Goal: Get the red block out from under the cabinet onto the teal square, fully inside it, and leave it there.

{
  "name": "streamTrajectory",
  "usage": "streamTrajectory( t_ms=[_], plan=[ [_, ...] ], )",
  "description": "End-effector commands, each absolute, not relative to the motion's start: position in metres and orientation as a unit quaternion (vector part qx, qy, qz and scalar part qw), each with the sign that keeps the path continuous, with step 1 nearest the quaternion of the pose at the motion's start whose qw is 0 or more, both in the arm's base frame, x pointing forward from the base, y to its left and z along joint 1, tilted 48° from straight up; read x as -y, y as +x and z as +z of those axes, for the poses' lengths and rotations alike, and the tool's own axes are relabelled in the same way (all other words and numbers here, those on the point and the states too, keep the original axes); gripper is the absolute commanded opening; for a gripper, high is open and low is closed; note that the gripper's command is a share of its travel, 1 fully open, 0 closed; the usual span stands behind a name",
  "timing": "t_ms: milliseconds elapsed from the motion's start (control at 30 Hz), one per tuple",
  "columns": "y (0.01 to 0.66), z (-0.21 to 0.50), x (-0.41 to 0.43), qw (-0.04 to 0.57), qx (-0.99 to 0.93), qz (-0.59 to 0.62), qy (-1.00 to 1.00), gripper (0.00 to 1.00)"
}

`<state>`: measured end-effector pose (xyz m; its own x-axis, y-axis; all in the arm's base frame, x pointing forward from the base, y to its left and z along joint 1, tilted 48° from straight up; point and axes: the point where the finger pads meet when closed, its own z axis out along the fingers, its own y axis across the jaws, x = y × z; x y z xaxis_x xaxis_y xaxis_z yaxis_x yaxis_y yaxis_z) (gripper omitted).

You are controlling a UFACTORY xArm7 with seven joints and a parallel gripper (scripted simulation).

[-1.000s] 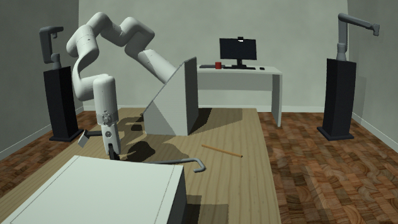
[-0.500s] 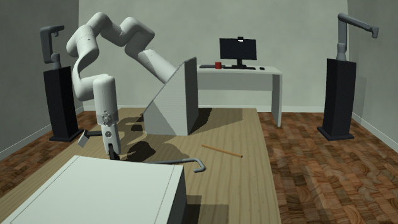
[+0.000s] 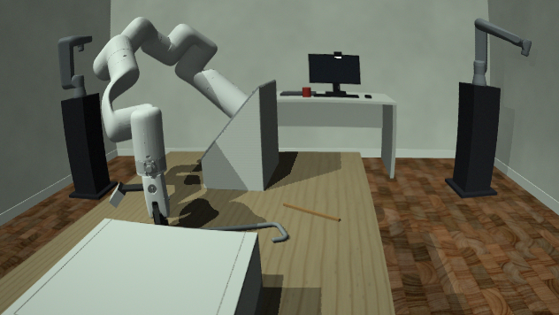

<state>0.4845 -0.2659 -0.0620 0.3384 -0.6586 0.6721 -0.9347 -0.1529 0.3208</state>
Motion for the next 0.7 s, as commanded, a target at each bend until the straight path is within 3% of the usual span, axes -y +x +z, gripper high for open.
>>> streamTrajectory(
  t_ms=[0,667],
  plan=[
    [0.4853,-0.0609,0.2643,0.36,0.542,0.192,0.735,0.0],
    [0.4852,-0.0594,0.2619,0.359,0.544,0.193,0.733,0.0]
  ],
)
